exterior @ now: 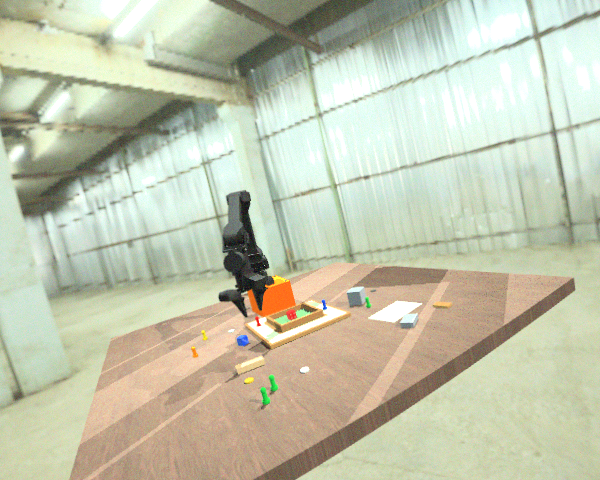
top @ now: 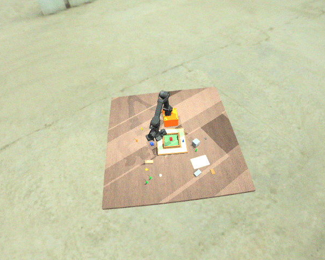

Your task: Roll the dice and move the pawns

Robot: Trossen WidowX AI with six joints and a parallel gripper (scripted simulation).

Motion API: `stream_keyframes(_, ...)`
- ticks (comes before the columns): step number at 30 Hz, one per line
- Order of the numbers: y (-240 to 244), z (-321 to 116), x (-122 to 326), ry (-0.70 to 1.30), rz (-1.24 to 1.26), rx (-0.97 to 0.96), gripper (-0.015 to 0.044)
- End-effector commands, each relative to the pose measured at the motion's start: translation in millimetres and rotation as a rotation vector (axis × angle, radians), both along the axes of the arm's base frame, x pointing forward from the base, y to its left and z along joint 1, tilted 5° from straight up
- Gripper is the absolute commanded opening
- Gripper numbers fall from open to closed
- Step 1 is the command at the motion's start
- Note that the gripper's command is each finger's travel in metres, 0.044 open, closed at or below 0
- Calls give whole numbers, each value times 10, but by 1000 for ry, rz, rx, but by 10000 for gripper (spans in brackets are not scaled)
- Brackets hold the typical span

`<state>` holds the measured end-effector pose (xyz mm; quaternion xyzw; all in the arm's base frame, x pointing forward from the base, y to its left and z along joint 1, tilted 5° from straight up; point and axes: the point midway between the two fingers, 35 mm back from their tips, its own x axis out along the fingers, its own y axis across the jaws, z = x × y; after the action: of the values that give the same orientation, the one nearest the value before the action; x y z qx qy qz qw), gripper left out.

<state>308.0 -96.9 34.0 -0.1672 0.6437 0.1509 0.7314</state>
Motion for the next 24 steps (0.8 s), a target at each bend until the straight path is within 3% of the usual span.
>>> stream_keyframes(1,-583,-142,-32,24,120,-6,275)
stream_keyframes(24,-575,-478,50,24,122,-6,275)
